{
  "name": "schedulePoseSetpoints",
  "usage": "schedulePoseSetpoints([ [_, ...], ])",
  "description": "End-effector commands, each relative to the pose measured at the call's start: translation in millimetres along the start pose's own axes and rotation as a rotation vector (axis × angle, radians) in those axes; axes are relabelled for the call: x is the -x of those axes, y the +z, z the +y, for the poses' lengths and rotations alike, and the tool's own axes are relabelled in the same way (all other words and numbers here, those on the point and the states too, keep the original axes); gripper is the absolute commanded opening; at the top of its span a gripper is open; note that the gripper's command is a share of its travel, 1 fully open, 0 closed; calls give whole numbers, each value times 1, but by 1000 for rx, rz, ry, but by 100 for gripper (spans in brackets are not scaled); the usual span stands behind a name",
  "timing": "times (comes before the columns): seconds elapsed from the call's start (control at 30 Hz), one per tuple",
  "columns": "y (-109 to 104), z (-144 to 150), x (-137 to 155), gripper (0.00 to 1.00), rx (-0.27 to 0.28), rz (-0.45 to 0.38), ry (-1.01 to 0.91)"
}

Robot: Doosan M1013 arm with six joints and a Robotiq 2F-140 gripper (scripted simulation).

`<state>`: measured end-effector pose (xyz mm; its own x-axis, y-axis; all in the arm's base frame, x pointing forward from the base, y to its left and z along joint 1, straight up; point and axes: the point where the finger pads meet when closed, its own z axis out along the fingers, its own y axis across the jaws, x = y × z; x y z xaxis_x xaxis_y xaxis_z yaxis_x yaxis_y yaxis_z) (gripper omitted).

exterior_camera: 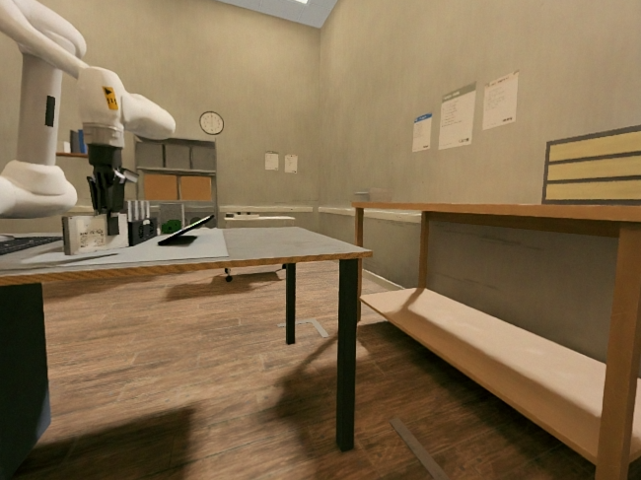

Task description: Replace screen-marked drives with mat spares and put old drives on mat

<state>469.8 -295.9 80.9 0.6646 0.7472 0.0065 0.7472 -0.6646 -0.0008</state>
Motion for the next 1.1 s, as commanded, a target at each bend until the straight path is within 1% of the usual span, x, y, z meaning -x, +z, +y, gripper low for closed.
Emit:
schedulePoseSetpoints([
  [0.0,-5,0,0,10,1,0,0],
  [0.27,-22,0,0,10,1,0,0],
  [0.33,-22,0,0,10,1,0,0],
  [0.83,-65,0,0,10,1,0,0],
  [0.9,-65,0,0,10,1,0,0],
  [1.07,-82,0,0,10,1,0,0],
])
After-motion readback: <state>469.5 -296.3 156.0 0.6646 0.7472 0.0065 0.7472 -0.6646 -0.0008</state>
